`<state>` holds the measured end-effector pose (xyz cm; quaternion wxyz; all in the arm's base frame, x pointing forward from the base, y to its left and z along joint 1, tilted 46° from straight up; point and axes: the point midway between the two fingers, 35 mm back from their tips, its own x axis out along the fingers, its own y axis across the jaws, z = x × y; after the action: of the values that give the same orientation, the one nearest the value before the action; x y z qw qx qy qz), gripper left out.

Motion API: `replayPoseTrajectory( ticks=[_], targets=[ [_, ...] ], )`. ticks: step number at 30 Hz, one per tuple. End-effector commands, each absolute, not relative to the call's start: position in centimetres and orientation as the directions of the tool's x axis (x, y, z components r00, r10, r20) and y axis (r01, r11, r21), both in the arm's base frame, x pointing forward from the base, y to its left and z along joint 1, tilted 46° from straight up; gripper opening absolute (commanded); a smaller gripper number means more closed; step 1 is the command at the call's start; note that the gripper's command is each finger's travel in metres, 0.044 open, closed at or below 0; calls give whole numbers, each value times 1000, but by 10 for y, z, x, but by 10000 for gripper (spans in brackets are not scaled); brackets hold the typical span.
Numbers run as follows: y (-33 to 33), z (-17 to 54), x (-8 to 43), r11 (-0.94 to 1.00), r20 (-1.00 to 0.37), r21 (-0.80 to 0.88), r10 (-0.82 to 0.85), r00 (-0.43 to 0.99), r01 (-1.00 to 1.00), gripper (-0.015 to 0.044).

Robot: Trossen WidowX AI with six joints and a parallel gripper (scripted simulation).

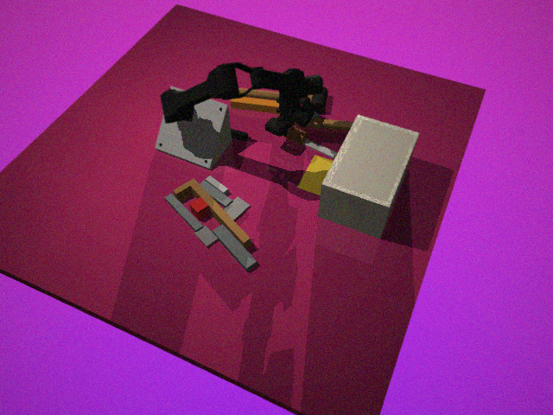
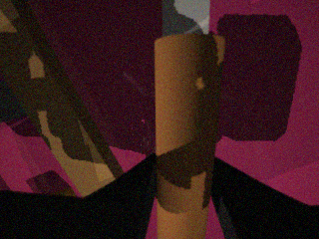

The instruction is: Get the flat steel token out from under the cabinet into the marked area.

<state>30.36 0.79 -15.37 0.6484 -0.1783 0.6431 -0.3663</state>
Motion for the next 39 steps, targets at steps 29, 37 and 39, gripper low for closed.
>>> replayPoseTrajectory(
  ticks=[29,37,39],
  targets=[
    [-1,-150,343,670,-705,-700,-702,-94,246,0],
    [-3,-149,352,670,-705,-700,-703,-94,247,0],
    [-3,-148,354,670,-705,-700,-703,-94,247,0]
  ],
)
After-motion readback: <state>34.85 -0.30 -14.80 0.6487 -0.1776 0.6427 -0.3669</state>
